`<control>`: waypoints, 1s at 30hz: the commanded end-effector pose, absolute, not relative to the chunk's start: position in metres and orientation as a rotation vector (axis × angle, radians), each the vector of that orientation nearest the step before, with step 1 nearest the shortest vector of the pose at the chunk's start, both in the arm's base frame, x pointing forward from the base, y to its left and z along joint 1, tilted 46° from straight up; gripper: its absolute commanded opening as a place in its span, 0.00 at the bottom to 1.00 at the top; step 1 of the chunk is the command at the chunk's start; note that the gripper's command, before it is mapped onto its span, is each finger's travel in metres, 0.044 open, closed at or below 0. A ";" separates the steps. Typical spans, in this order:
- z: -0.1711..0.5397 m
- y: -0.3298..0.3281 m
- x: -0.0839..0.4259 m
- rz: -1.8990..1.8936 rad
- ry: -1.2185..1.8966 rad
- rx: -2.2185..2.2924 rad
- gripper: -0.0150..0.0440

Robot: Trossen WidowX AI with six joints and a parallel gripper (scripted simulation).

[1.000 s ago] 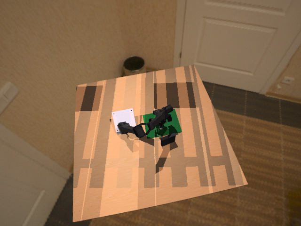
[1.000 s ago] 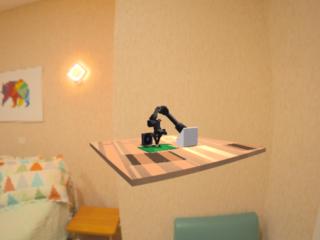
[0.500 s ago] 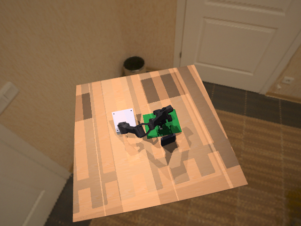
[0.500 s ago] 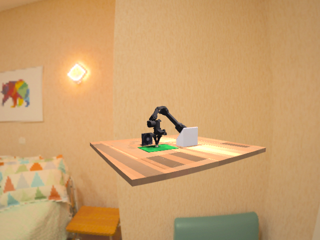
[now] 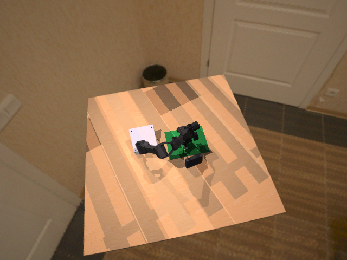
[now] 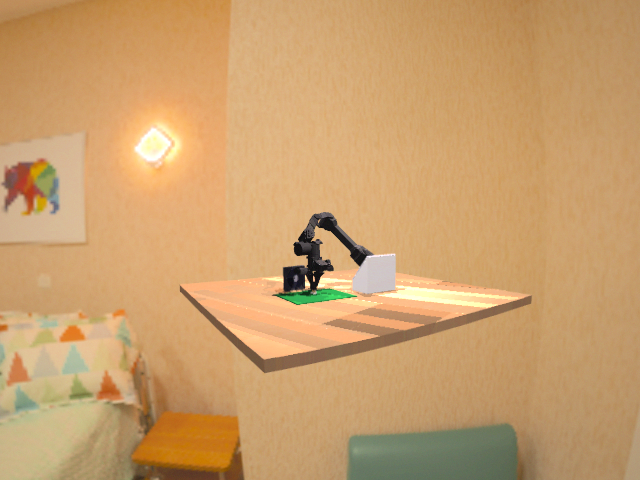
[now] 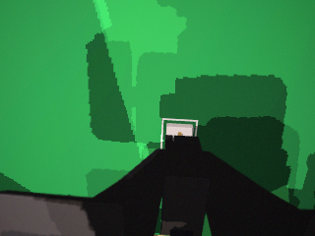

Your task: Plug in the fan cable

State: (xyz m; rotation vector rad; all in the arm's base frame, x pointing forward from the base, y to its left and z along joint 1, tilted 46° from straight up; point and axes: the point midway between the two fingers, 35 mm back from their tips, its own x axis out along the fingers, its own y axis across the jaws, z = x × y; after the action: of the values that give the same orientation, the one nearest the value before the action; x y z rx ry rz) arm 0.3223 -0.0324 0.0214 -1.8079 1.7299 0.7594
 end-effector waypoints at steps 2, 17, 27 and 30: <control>0.019 -0.035 0.322 0.760 1.731 -1.815 0.25; 0.012 -0.042 0.322 0.760 1.731 -1.815 0.25; 0.013 -0.041 0.322 0.760 1.729 -1.814 0.48; 0.013 -0.041 0.322 0.760 1.729 -1.814 0.61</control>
State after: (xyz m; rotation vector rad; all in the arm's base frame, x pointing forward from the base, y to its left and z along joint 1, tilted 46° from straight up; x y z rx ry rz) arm 0.3221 -0.0410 0.0128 -1.8141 1.7302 0.7608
